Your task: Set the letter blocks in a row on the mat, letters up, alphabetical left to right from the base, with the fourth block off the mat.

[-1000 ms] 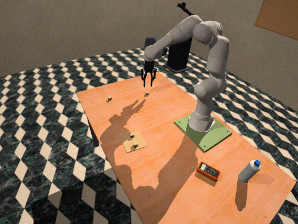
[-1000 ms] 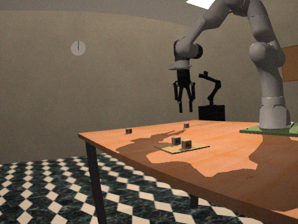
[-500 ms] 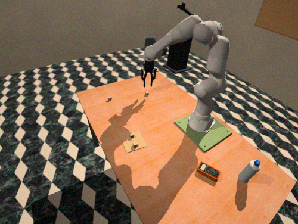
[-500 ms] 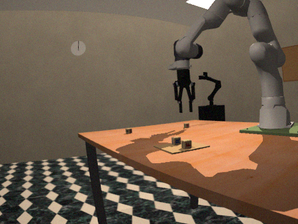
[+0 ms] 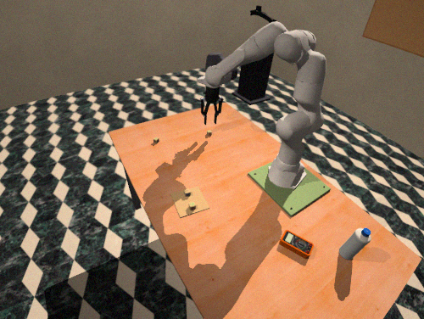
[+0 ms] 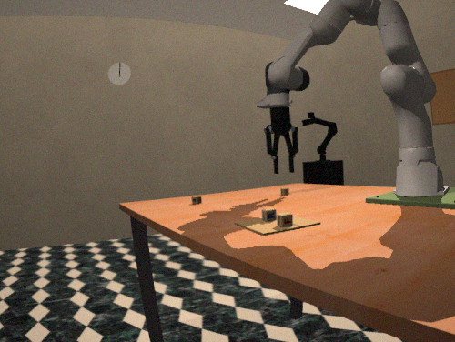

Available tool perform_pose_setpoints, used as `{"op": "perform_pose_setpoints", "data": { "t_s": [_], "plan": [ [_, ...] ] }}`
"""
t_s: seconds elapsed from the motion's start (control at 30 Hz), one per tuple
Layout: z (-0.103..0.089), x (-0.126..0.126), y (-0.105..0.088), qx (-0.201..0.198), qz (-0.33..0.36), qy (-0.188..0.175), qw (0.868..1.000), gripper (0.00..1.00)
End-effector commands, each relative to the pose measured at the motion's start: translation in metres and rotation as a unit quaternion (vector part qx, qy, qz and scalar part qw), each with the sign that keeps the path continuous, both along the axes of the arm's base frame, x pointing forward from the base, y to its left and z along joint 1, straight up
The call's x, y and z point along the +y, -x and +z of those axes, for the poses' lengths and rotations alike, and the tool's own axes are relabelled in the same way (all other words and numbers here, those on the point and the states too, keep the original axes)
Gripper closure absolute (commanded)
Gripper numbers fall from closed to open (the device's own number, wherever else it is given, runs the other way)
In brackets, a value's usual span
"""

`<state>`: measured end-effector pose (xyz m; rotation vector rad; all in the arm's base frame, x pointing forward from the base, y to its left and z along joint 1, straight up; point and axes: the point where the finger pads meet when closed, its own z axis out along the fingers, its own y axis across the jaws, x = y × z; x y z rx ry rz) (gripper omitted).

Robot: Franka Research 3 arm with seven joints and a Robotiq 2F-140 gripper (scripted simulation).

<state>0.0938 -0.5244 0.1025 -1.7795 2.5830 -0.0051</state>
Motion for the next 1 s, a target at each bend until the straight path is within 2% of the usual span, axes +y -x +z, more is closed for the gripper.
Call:
{"op": "perform_pose_setpoints", "data": {
  "t_s": [0.0,0.97],
  "plan": [
    [-0.003,-0.001,0.0,0.0,0.002,0.002,1.0,0.57],
    [-0.041,-0.001,0.0,0.0,0.002,0.002,1.0,0.57]
  ]
}}
